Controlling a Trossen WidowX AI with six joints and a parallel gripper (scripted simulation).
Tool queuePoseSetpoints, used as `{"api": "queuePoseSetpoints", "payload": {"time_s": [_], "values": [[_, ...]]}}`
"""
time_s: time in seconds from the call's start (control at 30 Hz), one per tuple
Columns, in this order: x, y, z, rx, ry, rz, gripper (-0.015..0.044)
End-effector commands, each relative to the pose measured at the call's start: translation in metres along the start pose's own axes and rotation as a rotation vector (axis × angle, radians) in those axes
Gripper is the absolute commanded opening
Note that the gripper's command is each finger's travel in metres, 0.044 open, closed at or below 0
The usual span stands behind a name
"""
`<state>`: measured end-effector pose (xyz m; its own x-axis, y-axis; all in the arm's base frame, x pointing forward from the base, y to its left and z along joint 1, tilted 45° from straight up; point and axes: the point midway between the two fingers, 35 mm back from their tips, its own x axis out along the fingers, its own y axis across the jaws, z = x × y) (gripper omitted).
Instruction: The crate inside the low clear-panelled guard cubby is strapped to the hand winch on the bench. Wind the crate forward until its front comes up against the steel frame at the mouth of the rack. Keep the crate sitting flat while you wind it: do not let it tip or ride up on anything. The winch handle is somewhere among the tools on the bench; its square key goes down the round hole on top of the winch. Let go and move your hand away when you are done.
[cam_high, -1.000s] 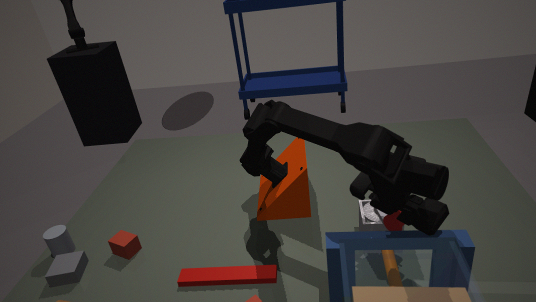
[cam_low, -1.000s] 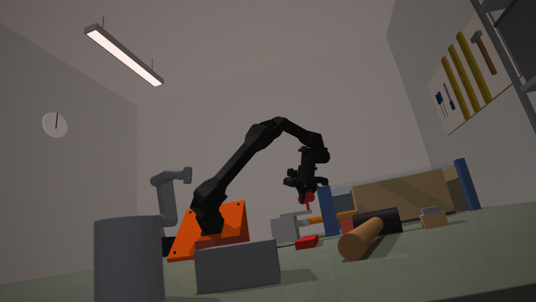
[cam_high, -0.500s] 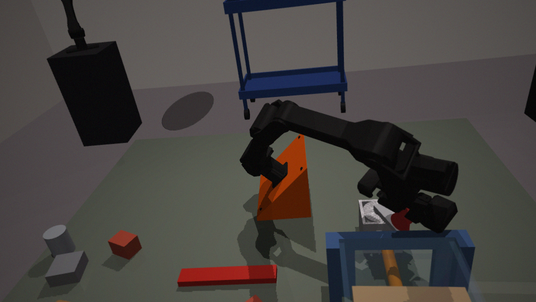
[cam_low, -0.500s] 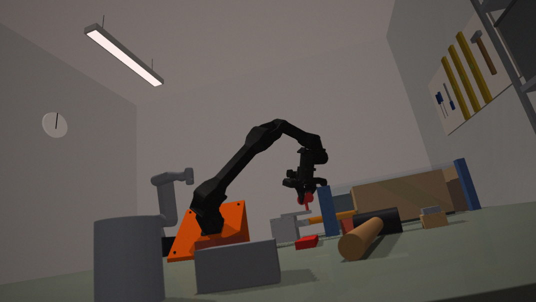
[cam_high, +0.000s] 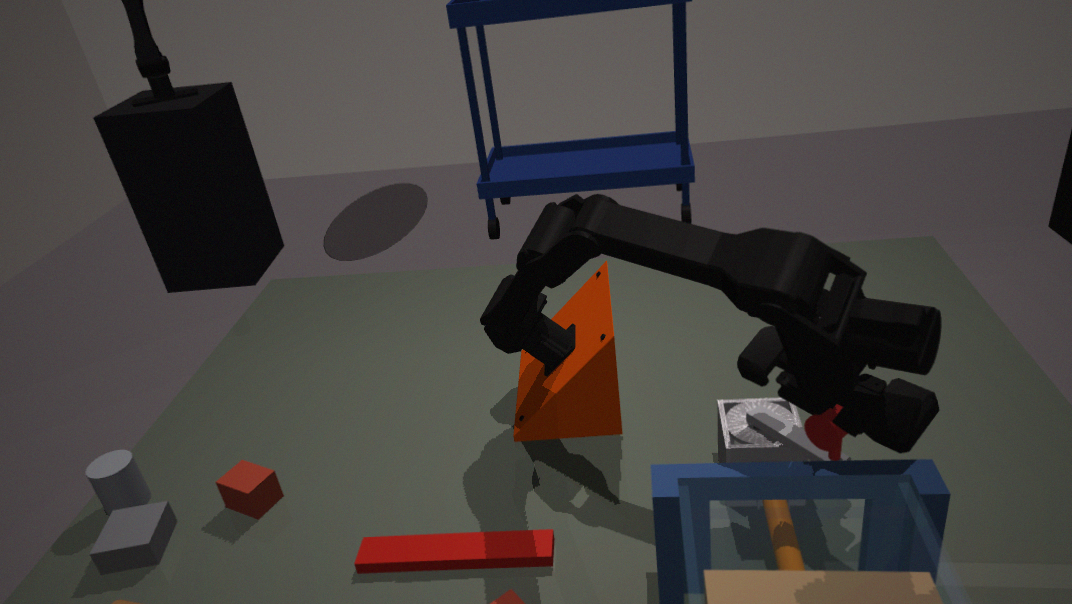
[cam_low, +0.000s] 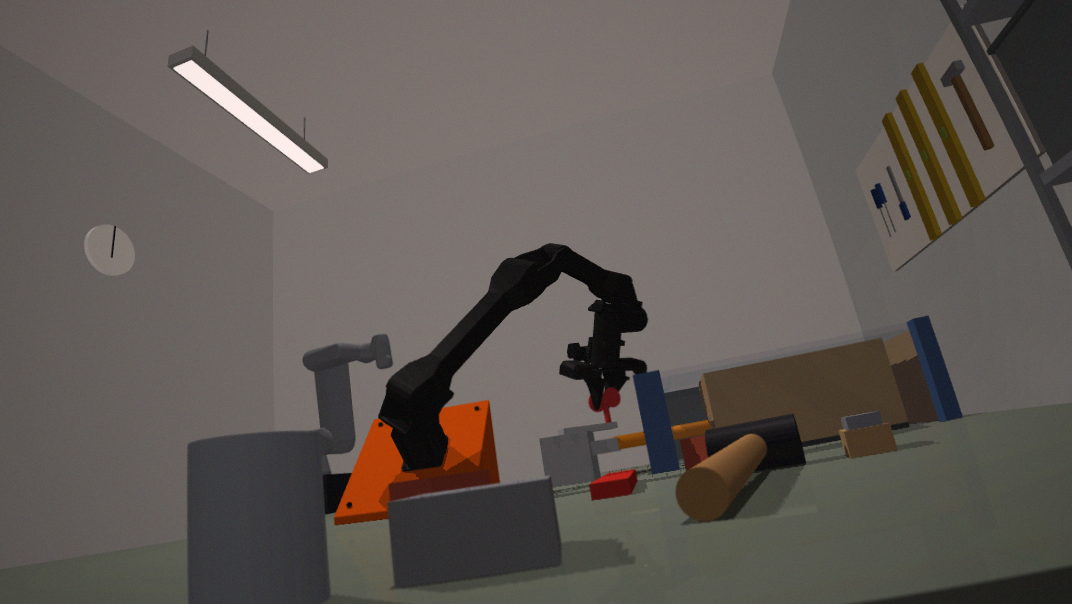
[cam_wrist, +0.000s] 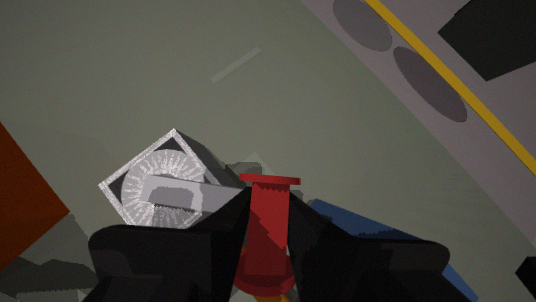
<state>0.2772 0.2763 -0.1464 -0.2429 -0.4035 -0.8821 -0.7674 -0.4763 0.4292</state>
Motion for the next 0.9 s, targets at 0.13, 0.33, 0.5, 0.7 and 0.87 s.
{"api": "queuePoseSetpoints", "payload": {"time_s": [0.13, 0.33, 0.5, 0.7, 0.87], "values": [[0.011, 0.001, 0.020, -0.010, -0.014, 0.005, 0.0000], [0.014, 0.003, 0.029, -0.010, -0.014, 0.005, 0.0000], [0.018, 0.006, 0.036, -0.011, -0.015, 0.005, 0.0000], [0.021, 0.010, 0.044, -0.011, -0.016, 0.005, 0.0000], [0.024, 0.013, 0.050, -0.011, -0.016, 0.005, 0.0000]]}}
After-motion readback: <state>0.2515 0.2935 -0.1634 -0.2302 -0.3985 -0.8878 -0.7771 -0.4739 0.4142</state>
